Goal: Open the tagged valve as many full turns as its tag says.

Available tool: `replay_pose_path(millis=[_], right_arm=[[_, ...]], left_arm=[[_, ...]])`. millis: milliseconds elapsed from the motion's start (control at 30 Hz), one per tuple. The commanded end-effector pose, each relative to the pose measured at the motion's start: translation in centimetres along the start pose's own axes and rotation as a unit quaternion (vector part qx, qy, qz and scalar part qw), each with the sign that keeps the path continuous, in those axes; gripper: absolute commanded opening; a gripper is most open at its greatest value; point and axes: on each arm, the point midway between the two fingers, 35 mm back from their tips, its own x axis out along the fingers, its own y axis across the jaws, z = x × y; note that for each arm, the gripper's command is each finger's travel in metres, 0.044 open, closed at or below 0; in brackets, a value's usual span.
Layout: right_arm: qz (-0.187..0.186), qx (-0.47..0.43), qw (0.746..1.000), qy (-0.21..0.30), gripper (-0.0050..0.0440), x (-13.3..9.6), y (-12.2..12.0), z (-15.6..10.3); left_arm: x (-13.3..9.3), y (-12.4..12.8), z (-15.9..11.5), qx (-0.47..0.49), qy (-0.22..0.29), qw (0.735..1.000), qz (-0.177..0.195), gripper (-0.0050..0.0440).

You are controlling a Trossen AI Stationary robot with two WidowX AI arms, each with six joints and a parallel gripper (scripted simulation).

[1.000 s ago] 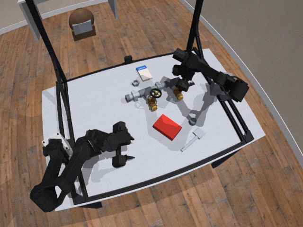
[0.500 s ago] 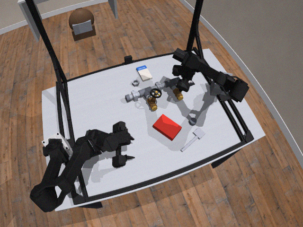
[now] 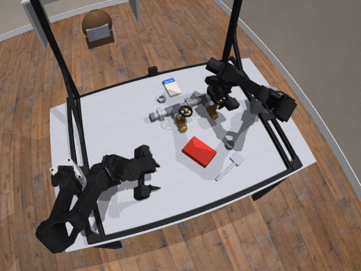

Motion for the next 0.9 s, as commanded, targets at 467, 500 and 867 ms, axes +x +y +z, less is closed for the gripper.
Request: replay_pose_path(millis=[467, 500, 867], right_arm=[[0.0, 0.0, 1.0, 0.0, 0.04, 0.0, 0.0, 0.0], [0.0, 0.0, 1.0, 0.0, 0.04, 0.0, 0.0, 0.0], [0.0, 0.0, 1.0, 0.0, 0.04, 0.0, 0.0, 0.0]], left_arm=[[0.0, 0.0, 0.0, -0.393, 0.001, 0.92, -0.001, 0.0], [0.0, 0.0, 0.0, -0.393, 0.001, 0.92, -0.001, 0.0], [0.0, 0.0, 0.0, -0.382, 0.0, 0.924, 0.0, 0.0264]])
